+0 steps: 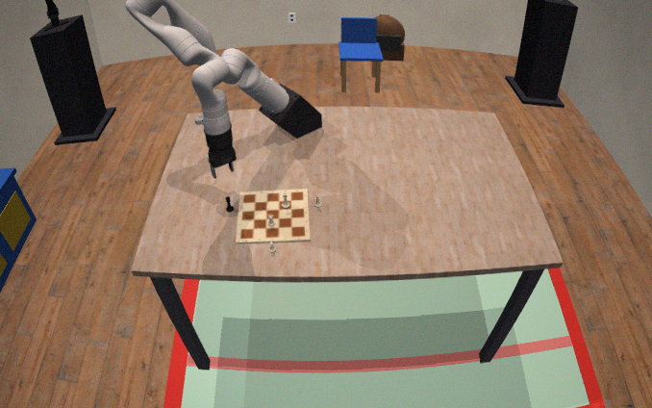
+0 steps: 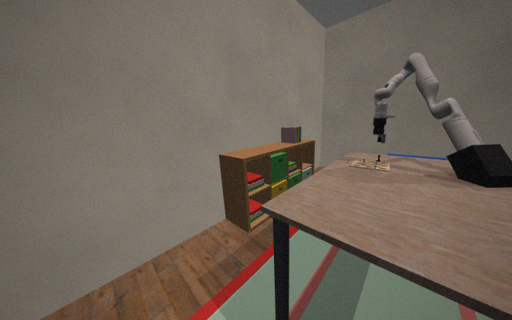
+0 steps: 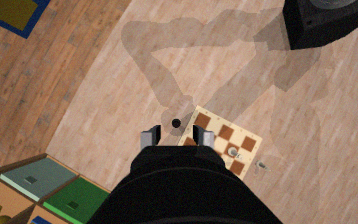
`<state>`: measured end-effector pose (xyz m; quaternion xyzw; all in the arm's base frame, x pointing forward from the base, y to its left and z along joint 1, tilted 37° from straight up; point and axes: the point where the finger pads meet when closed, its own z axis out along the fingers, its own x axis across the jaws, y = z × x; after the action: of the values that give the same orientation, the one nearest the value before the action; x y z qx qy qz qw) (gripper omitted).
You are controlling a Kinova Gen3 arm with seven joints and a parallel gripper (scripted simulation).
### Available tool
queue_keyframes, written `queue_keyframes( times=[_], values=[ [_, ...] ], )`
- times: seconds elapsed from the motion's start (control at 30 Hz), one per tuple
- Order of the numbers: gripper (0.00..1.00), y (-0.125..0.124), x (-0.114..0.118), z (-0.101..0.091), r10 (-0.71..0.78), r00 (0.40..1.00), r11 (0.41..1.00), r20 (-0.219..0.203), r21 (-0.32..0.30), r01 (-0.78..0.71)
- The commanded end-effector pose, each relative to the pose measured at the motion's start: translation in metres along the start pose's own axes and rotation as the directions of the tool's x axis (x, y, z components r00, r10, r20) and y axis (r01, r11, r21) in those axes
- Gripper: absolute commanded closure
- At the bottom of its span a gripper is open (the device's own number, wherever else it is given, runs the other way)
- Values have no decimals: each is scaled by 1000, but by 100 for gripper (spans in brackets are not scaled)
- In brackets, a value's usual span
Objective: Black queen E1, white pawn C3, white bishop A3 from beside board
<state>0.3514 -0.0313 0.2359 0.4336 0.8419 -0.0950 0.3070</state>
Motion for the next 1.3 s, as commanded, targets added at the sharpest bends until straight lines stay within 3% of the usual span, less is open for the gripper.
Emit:
queue_keyframes(
  times=[0.0,0.87,1.27],
  values=[
    [0,0,0,0,-8,1000,1000,0,-1,8],
    [0,-3,-7,3,-264,964,964,2,0,264],
    [0,-4,-15,7,-527,850,850,3,1,527]
  ],
)
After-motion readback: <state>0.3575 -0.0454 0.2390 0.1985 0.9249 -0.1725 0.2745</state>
